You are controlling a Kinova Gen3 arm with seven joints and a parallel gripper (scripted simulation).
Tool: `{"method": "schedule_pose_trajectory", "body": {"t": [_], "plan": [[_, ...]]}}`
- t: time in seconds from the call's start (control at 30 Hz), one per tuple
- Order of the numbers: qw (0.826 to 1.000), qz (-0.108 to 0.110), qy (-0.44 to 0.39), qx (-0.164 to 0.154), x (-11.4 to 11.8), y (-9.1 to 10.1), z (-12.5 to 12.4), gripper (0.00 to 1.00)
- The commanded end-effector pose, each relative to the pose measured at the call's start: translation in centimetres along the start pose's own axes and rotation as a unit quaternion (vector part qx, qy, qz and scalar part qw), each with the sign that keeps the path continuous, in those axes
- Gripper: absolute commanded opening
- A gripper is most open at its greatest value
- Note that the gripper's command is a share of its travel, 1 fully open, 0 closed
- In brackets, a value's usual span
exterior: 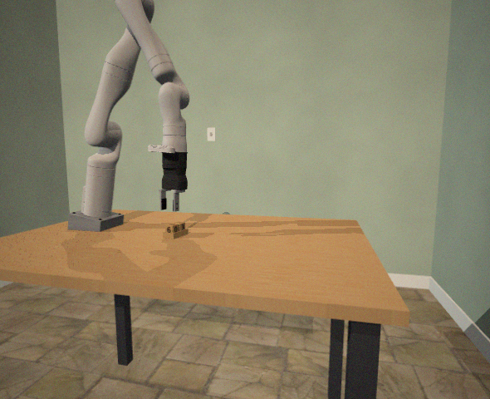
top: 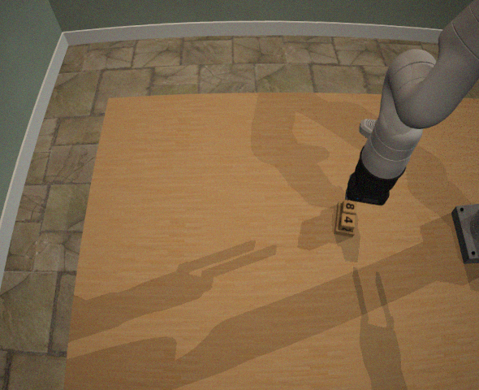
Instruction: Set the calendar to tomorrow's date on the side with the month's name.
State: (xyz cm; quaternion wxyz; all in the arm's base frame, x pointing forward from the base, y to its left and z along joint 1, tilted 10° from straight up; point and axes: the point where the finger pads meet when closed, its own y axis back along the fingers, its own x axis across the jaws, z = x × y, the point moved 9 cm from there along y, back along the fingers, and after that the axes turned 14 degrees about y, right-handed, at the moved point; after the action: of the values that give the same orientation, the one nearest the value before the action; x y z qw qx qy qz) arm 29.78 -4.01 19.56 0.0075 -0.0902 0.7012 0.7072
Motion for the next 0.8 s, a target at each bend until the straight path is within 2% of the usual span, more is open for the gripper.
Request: {"method": "schedule_pose_trajectory", "body": {"t": [0.0, 0.17, 0.4, 0.43, 0.77], "plan": [[1.0, -0.015, -0.001, 0.003, -0.5, 1.5, -0.2, 0.87], [1.0, -0.015, -0.001, 0.003, -0.5, 2.5, -0.2, 0.87], [1.0, -0.015, -0.001, 0.003, -0.5, 2.7, -0.1, 0.87], [1.0, -0.015, -0.001, 0.003, -0.5, 2.7, -0.1, 1.0], [1.0, -0.015, -0.001, 0.003, -0.5, 2.7, -0.1, 1.0]]}}
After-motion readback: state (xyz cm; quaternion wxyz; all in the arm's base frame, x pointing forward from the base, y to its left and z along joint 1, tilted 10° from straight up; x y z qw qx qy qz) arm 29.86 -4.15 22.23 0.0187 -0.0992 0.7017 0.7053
